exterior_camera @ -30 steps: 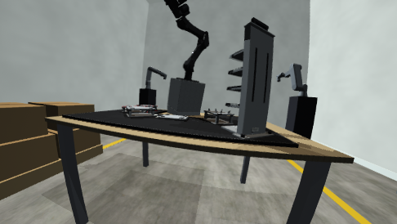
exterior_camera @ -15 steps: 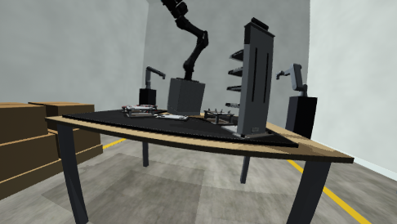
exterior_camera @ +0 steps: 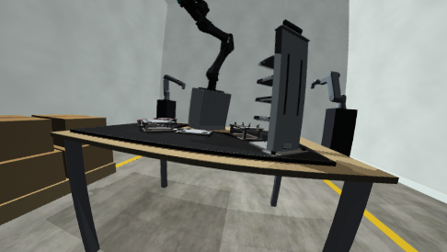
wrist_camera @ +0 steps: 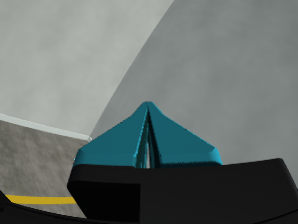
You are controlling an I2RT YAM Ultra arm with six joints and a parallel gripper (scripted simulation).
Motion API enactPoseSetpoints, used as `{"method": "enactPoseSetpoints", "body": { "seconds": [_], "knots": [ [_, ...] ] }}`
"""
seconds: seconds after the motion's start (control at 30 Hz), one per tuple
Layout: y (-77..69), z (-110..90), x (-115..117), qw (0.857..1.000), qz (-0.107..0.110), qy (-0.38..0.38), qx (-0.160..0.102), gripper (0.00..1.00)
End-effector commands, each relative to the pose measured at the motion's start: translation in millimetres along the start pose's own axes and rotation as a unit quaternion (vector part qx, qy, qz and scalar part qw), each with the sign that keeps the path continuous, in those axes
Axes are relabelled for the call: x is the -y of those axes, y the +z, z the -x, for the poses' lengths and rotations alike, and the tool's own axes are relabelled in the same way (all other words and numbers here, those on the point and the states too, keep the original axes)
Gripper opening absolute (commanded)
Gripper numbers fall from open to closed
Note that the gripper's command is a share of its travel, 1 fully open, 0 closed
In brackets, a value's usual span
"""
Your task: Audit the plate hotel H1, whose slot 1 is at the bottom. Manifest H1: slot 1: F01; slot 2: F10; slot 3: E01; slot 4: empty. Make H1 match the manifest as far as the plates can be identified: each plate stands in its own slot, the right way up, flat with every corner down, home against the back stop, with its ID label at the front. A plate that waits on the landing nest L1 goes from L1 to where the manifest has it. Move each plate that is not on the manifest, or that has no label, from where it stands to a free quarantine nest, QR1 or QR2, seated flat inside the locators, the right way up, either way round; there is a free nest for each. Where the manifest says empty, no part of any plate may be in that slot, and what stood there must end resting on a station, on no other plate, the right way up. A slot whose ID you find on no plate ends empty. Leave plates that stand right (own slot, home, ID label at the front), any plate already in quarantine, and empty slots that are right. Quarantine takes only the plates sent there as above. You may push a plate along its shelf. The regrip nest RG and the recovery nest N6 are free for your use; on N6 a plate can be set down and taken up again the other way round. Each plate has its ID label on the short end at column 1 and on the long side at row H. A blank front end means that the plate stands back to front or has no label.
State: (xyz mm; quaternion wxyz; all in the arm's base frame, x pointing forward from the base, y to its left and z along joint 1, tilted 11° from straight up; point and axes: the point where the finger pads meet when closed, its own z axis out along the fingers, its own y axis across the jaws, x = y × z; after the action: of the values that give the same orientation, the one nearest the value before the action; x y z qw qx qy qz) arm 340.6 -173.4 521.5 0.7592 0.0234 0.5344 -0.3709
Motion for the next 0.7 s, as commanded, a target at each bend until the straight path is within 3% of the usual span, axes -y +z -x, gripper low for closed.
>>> {"method": "enactPoseSetpoints", "body": {
  "seconds": [0.0,0.17,0.27,0.33,0.43,0.67],
  "knots": [
    [1.4,-7.2,-6.7,1.000,0.006,0.006,-0.009,0.00],
    [4.2,-18.6,-18.1,1.000,0.006,0.006,-0.009,0.00],
    [4.8,-25.5,-25.5,0.999,0.034,0.014,-0.036,0.00],
    [4.8,-25.5,-25.5,0.999,0.034,0.014,-0.036,0.00],
    [5.5,-32.3,-32.7,0.996,0.059,0.021,-0.063,0.00],
    [6.8,-48.3,-49.4,0.996,0.059,0.021,-0.063,0.00]
  ]
}}
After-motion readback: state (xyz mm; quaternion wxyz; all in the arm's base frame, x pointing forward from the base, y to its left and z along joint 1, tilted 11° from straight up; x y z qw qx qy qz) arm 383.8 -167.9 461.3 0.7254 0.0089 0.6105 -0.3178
